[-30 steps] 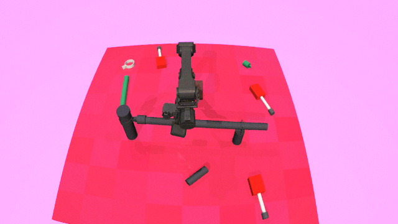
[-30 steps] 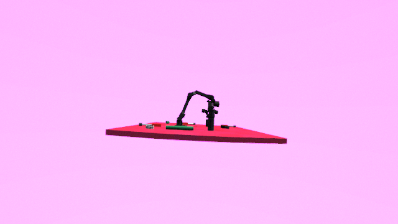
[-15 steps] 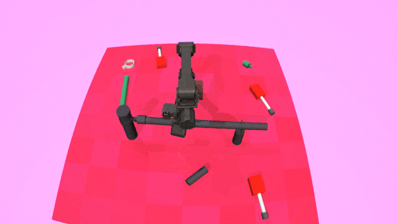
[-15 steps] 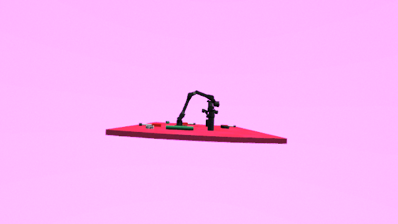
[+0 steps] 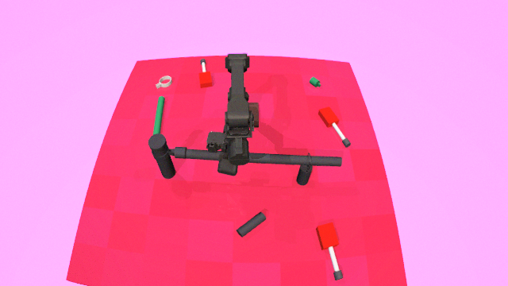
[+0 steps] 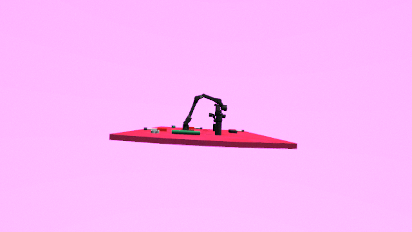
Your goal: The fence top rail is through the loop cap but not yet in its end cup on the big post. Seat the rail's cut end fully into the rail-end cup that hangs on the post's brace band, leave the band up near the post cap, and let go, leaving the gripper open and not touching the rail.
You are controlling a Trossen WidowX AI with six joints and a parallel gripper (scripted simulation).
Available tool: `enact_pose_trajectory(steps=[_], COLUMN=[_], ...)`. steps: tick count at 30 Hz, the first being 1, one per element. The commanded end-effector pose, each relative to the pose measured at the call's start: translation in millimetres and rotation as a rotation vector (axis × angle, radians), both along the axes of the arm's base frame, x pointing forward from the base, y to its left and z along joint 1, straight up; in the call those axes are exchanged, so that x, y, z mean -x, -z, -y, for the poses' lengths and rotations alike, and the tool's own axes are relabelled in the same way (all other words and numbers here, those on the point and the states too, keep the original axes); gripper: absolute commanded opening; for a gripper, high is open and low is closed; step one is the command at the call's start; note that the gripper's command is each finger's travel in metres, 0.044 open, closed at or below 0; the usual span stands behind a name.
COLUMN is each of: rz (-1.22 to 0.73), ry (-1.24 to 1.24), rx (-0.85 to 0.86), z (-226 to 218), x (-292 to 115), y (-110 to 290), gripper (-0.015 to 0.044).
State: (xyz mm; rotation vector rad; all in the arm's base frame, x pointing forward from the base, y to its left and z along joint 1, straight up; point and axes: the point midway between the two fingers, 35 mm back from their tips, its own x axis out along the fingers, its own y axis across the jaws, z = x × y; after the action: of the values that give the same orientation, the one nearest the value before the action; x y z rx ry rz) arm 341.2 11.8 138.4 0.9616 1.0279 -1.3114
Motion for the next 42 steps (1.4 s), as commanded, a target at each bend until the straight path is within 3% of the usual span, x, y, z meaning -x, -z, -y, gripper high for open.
enact_pose_trajectory(steps=[1,42], rz=[0.004,-0.003], ry=[-0.002,-0.004], rx=[0.008,-0.009], z=[3.3,0.4], x=[-0.5,0.0], y=[-2.4,0.2], gripper=[0.0000,0.0000])
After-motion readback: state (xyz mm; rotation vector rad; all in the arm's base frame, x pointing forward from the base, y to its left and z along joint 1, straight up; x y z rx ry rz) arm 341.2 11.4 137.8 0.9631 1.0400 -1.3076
